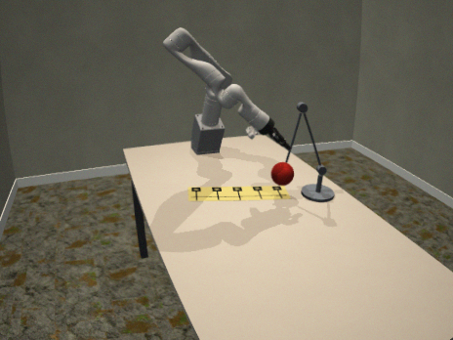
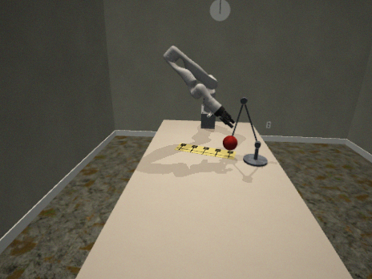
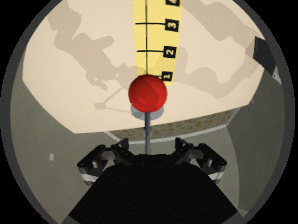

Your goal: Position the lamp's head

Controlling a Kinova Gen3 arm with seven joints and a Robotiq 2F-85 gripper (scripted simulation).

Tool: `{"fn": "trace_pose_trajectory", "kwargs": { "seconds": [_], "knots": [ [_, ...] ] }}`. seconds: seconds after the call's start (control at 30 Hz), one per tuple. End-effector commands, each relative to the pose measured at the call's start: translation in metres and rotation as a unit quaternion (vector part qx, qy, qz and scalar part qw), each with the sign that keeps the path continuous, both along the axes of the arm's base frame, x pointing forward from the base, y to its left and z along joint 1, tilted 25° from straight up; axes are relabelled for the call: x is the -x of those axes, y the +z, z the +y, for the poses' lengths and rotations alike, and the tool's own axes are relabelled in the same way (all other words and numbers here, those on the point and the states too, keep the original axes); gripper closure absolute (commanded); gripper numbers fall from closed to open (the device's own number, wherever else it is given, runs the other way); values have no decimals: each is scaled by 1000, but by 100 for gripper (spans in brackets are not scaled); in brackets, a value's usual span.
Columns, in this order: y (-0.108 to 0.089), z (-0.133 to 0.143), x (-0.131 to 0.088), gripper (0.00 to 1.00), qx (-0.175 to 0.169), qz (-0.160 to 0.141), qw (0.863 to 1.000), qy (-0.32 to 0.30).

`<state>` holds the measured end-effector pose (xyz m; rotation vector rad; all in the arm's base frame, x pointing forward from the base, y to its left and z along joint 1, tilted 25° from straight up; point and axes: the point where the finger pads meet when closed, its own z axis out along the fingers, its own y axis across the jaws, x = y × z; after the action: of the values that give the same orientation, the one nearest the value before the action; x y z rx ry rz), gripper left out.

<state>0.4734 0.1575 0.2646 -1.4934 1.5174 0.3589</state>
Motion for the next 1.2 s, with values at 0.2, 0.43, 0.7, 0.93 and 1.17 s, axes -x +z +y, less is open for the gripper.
{"fn": "trace_pose_trajectory", "kwargs": {
  "seconds": [0.2, 0.43, 0.7, 0.93, 1.17],
  "knots": [
    [18, -37, 10, 0, 4, -3, 1000, -14],
    [31, -51, 22, 0, 3, -2, 1000, -9],
    [47, -69, 39, 0, 1, -1, 1000, -2],
    [50, -75, 40, 0, 0, -1, 1000, 2],
    [51, -81, 40, 0, -1, -1, 1000, 7]
  ]
}}
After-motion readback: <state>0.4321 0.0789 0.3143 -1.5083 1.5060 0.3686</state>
